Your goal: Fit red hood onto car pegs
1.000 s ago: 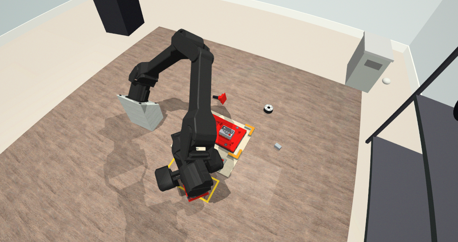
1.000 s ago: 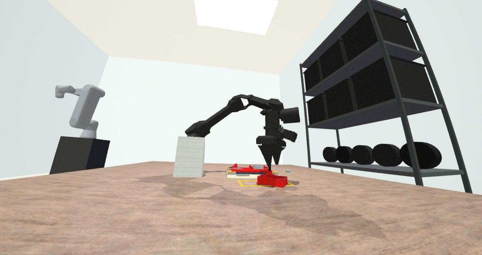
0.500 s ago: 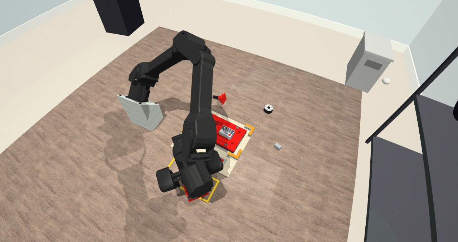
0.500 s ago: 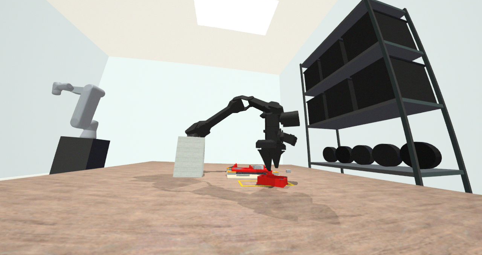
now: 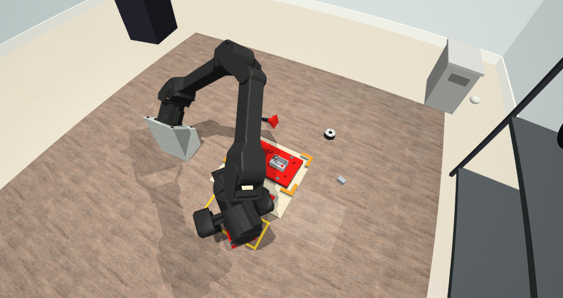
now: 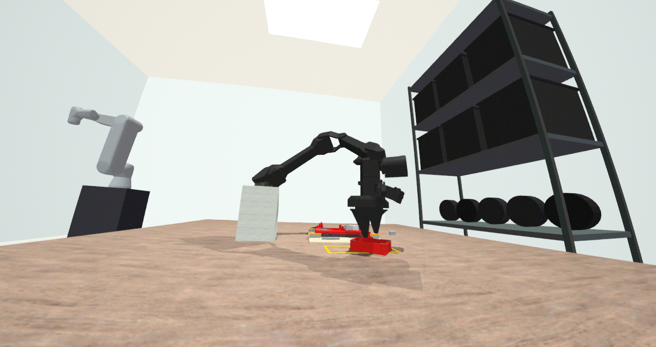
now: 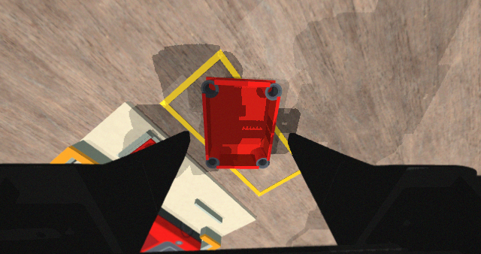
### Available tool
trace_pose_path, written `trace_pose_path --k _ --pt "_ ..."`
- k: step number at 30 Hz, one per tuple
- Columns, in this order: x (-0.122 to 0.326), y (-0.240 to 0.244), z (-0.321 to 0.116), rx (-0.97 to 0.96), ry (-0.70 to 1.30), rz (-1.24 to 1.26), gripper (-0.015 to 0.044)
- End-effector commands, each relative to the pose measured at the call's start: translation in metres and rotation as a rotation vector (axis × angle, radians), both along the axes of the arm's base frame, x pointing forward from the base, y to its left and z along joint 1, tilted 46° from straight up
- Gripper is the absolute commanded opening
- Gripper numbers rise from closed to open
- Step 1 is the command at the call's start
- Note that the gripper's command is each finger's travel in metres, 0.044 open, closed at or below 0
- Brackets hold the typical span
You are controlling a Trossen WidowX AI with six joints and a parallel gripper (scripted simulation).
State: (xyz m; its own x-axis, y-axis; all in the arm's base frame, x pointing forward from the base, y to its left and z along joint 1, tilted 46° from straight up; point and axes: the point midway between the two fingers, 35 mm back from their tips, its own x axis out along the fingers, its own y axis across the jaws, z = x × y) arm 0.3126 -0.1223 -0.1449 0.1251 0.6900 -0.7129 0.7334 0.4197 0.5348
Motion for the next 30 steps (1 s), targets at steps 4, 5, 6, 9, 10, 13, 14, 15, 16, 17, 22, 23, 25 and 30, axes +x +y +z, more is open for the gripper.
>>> trace_pose_path --k 4,5,6,9,10,13,14,15,16,17,22,23,25,30 --pt "-0.0007 0.0033 -0.0026 0.005 0.004 -0.005 0.044" --pt "-0.0006 0.0036 -0.0028 0.005 0.004 -0.005 0.044" --pt "-0.0006 0.0039 -0.0032 0.005 0.004 -0.005 0.044" --pt "-0.0003 0.0049 -0.0042 0.005 0.004 -0.005 0.044" --pt "-0.0003 0.0053 -0.0046 0.005 0.004 -0.005 0.044" --pt "-0.0001 0.0063 -0.0056 0.006 0.004 -0.005 0.044" --pt "0.0 0.0067 -0.006 0.006 0.004 -0.005 0.044" --pt "0.0001 0.007 -0.0063 0.006 0.004 -0.005 0.044" --pt "0.0001 0.0074 -0.0067 0.006 0.004 -0.005 0.044" --pt "0.0002 0.0077 -0.007 0.006 0.004 -0.005 0.044" --pt "0.0005 0.0095 -0.0088 0.006 0.004 -0.005 0.044" --pt "0.0006 0.0098 -0.0091 0.006 0.004 -0.005 0.044" --pt "0.0007 0.0105 -0.0098 0.006 0.004 -0.005 0.044" --pt "0.001 0.0123 -0.0116 0.006 0.004 -0.005 0.044"
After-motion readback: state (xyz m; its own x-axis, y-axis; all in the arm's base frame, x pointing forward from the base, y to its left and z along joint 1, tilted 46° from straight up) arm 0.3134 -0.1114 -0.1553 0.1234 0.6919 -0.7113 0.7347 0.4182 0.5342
